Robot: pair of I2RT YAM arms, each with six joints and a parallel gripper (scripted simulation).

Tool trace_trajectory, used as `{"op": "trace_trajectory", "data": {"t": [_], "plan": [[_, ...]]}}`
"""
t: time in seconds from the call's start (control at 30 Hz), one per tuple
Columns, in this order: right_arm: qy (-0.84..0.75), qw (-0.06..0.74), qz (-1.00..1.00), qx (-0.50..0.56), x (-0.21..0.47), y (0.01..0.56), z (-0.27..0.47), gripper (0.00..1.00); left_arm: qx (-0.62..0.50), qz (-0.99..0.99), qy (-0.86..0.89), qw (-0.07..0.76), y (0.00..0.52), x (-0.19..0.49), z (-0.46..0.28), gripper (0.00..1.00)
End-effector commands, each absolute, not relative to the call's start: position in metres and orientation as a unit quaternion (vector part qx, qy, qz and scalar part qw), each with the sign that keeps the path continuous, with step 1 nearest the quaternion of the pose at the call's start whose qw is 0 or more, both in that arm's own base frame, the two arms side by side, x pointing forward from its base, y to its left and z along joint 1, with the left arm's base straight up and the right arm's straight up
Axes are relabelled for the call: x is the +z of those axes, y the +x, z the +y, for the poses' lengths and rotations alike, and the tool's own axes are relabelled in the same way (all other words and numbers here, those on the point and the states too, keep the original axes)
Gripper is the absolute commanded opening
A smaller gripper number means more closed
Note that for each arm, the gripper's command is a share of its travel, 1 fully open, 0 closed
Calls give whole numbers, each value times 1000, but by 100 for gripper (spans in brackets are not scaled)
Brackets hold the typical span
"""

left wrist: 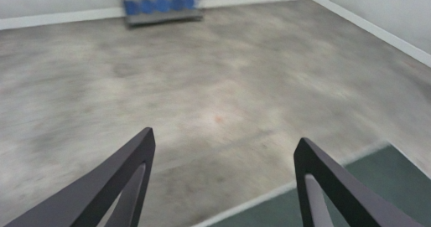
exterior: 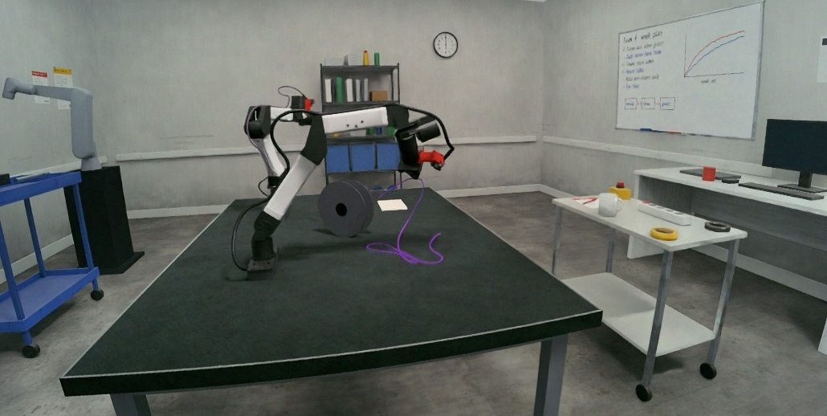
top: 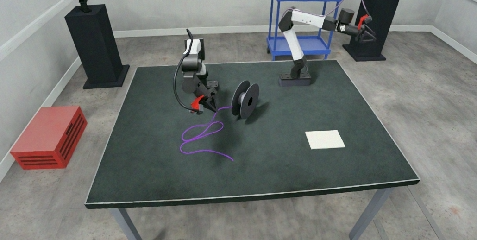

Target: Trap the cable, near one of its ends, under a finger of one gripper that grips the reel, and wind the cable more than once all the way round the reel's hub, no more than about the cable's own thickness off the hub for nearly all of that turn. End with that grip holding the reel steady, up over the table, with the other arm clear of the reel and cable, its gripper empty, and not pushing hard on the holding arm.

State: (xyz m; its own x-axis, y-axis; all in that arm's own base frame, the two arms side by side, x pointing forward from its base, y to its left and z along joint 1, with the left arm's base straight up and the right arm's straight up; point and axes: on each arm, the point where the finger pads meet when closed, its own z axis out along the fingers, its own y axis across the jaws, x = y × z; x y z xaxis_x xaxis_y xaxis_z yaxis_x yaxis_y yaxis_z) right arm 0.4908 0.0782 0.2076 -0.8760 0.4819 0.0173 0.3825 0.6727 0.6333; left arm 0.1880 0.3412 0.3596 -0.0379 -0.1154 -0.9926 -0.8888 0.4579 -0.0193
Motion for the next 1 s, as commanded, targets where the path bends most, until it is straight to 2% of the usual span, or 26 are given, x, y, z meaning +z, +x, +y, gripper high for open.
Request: {"op": "trace_trajectory", "data": {"t": [0.0, 0.23, 0.5, 0.57, 0.73, 0.97], "plan": [[233, 73, 912, 331, 207, 492, 79, 0, 325, 645, -405, 560, 198, 344, 340, 75], [233, 73, 912, 331, 207, 492, 79, 0, 244, 705, -335, 576, 282, 323, 280, 75], [233, 73, 912, 331, 207, 492, 79, 0, 145, 769, -232, 578, 360, 296, 172, 75], [233, 73, 912, 331, 207, 492, 79, 0, 145, 769, -232, 578, 360, 296, 172, 75], [233, 73, 912, 331, 207, 492, 79, 0, 85, 801, -157, 572, 390, 282, 91, 75], [233, 73, 912, 331, 207, 492, 79, 0, 11, 834, -48, 550, 399, 256, -27, 75]]}}
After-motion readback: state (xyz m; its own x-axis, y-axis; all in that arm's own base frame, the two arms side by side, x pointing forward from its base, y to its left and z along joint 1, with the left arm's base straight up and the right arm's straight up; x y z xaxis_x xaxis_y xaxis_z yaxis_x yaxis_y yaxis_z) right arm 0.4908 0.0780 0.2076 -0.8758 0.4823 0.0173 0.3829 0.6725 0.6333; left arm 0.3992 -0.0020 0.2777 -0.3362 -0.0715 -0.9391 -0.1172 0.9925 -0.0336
